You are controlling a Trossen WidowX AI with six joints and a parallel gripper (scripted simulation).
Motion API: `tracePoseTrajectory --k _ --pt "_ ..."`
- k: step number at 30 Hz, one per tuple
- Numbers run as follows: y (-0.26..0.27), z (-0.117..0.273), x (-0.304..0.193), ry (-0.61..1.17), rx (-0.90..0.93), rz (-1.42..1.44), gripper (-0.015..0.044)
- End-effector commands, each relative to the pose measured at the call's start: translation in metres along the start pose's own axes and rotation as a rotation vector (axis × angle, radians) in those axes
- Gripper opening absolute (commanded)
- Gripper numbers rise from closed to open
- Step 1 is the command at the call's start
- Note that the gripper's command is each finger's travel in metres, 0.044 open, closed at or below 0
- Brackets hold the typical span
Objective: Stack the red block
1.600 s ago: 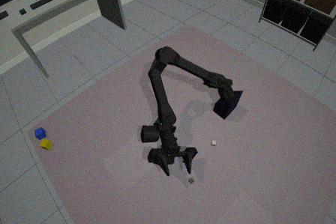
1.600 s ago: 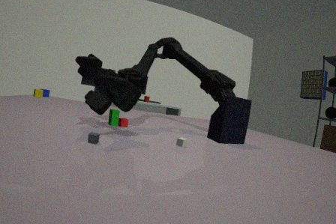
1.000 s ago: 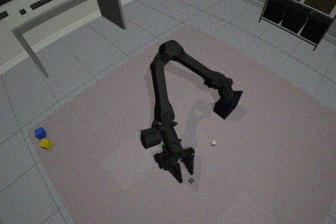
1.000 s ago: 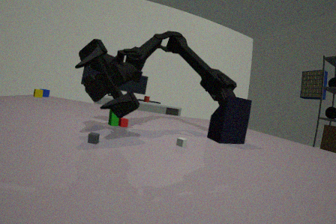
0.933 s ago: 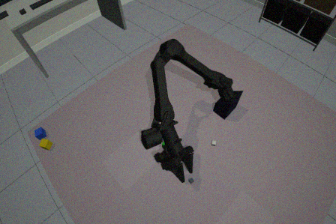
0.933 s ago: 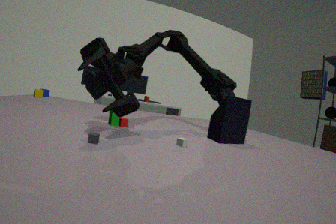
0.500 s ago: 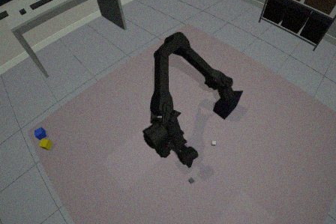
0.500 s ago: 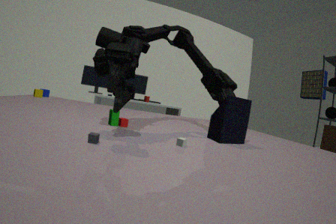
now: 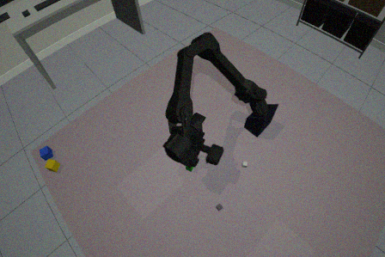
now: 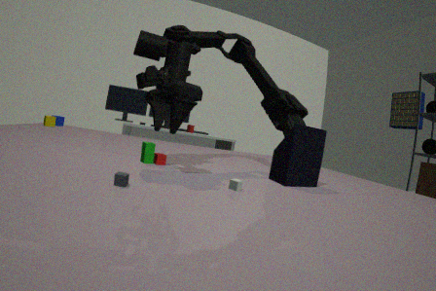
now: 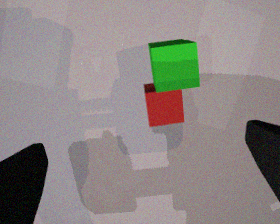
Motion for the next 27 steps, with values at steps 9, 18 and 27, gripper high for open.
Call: tracePoseTrajectory --k 9,18,27 --pt "-0.006 -0.003 -0.003 0.029 -0.047 0.054 0.0440" --pt "-0.009 -0.036 -0.004 0.030 -0.049 0.053 0.0440" --pt "-0.009 -0.043 -0.004 0.030 -0.049 0.053 0.0440"
Point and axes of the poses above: the point midway between the two fingers, 35 mm back from their tips, its own z axis back along the fingers, its own y axis across the jaws, x = y × z, the point moved 9 cm from there along z, back along the fingers, and after that the axes turned 1 degree about z, right-handed, at the moved point
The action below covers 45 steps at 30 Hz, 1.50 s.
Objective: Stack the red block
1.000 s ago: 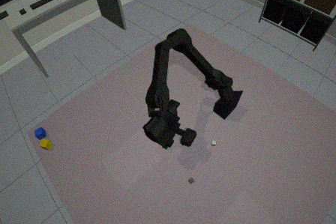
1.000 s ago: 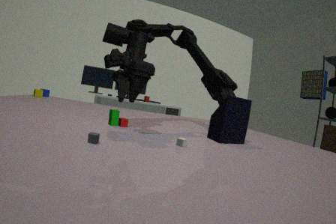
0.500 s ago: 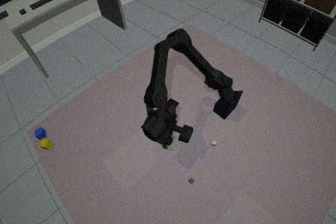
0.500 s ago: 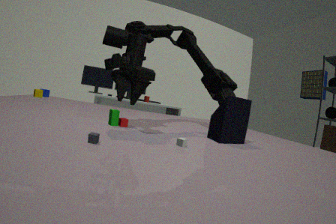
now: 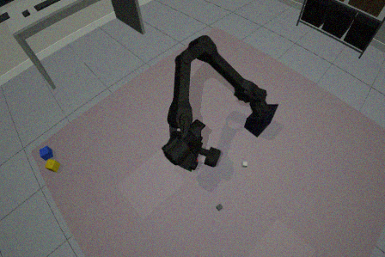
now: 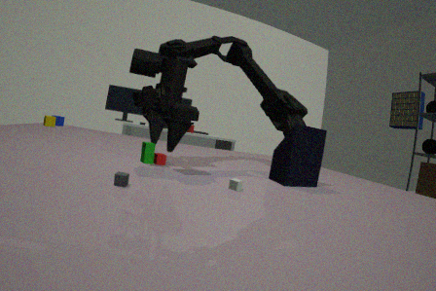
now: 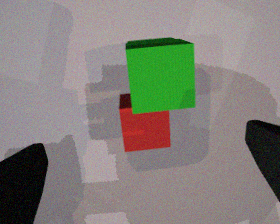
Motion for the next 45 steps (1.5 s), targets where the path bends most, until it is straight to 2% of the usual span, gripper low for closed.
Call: tracePoseTrajectory --k 1,15,32,45 --pt "0.000 -0.008 -0.001 0.007 -0.003 0.005 0.0440" --pt "0.000 -0.030 -0.002 0.008 -0.005 0.005 0.0440" --pt "0.000 -0.030 -0.002 0.008 -0.005 0.005 0.0440" --pt "0.000 -0.030 -0.002 0.008 -0.005 0.005 0.0099"
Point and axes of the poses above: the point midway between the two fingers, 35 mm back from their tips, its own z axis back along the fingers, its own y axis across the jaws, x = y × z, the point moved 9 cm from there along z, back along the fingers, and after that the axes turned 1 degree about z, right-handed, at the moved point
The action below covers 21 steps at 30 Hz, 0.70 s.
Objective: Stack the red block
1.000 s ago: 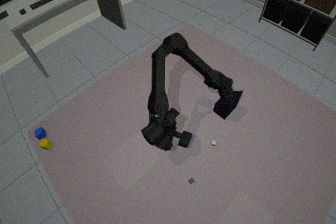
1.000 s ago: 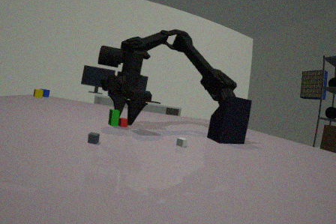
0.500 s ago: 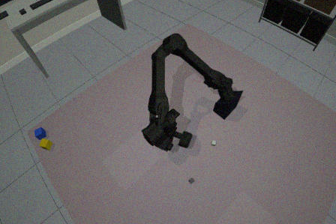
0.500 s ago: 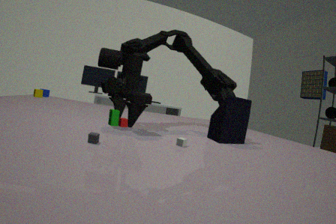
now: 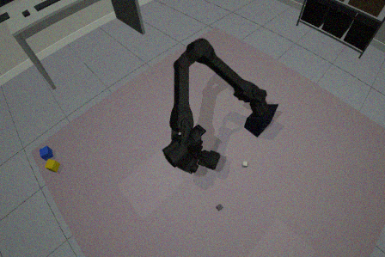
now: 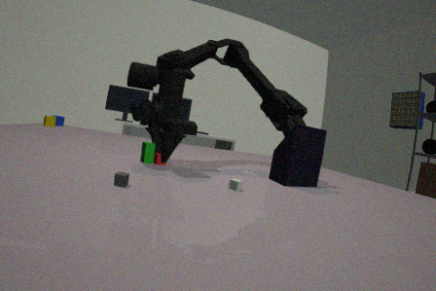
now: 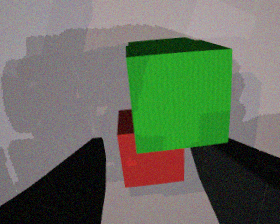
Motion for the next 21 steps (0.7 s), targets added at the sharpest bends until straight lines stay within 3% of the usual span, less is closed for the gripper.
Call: tracePoseTrajectory --k 1,10,21 --pt "0.000 0.000 0.000 0.001 -0.004 0.004 0.0073" --pt "0.000 0.001 0.000 0.001 -0.004 0.004 0.0000" --pt "0.001 0.050 0.001 0.000 -0.002 0.004 0.0000"
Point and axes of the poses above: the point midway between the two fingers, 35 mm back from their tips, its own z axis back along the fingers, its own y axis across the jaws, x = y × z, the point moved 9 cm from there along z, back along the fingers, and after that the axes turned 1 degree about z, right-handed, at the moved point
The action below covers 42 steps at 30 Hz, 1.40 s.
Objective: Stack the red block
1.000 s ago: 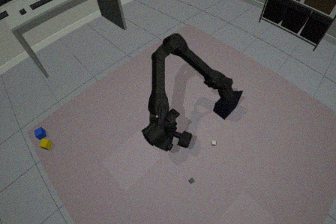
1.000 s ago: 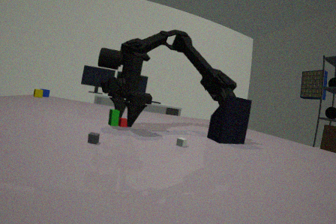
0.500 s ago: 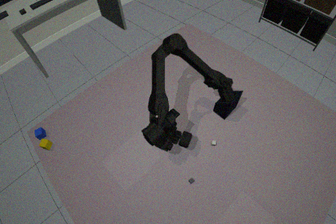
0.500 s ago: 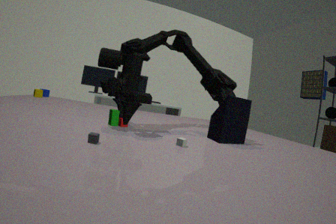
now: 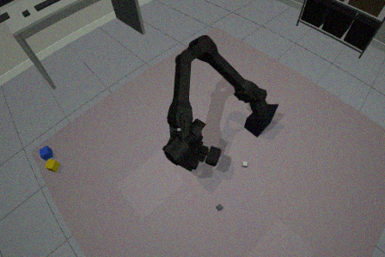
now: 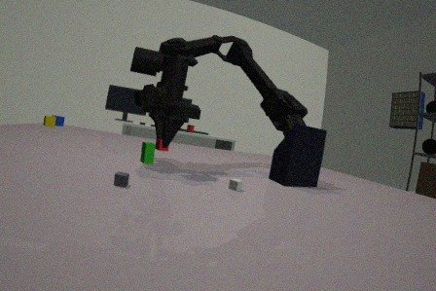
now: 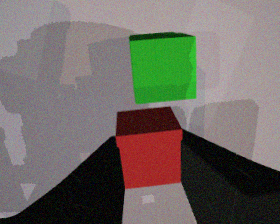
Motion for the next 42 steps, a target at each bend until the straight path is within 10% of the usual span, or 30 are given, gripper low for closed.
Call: tracePoseTrajectory --k 1,15,42 --pt "-0.001 0.022 0.000 -0.004 -0.001 -0.007 0.0000" --pt "0.000 0.084 0.000 -0.004 0.002 -0.006 0.0000" --pt "-0.008 0.054 0.031 -0.006 0.000 -0.008 0.0000"
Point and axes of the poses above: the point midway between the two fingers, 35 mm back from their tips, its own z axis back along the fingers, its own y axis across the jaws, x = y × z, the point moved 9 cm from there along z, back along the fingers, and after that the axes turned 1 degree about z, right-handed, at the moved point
